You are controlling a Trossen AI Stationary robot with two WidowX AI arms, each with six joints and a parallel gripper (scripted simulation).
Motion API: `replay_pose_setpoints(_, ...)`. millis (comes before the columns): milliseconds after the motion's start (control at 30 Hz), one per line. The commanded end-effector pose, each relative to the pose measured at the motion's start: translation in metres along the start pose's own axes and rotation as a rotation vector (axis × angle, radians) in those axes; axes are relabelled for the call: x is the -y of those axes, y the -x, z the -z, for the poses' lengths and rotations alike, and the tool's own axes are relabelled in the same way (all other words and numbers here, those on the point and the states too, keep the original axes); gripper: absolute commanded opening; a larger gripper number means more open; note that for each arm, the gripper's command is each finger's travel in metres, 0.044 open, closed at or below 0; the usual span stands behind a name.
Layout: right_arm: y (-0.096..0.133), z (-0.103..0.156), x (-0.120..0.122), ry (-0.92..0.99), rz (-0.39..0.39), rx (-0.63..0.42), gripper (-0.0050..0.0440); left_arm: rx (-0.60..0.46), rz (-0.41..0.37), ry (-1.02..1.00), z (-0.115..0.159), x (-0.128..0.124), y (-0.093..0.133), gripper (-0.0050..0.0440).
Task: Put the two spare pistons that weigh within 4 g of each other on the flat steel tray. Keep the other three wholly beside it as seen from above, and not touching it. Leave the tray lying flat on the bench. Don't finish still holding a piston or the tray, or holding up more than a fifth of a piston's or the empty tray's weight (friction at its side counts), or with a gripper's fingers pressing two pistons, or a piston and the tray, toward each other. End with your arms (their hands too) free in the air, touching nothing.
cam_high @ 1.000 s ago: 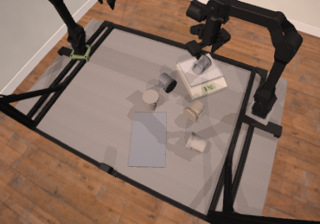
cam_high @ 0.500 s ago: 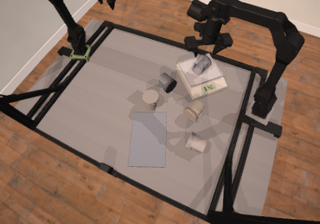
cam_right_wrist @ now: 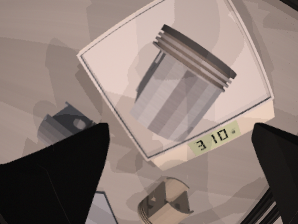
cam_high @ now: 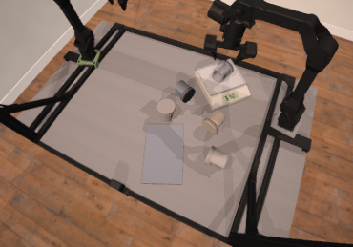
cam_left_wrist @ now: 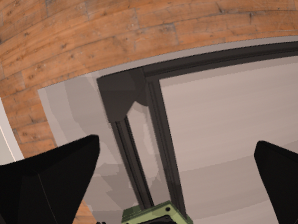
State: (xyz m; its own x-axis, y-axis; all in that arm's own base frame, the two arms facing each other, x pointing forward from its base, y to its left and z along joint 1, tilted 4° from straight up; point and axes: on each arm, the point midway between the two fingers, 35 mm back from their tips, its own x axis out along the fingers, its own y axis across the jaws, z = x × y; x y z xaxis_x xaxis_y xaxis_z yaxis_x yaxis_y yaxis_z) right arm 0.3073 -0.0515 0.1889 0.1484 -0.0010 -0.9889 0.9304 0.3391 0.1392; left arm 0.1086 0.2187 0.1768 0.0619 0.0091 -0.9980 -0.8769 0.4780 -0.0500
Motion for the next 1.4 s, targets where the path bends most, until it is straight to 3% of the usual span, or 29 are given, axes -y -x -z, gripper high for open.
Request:
replay_pose_setpoints(0,0.0,0.001,0.002,-0.106,-0.006,0.006,0.0378,-0.001,0.004,-0.003,0.0,0.001,0.0,0.044)
replay_pose_setpoints(667,0.0,0.002,0.002,-0.576,-0.033,0.037,0.0378,-0.001,0.004,-0.003,0.0,0.001,0.0,0.044)
replay_pose_setpoints(1367,-0.029,0.002,0.004,-0.575,-0.031,0.039,0.0378,-0.001,0.004,-0.003,0.0,0.001,0.0,0.044)
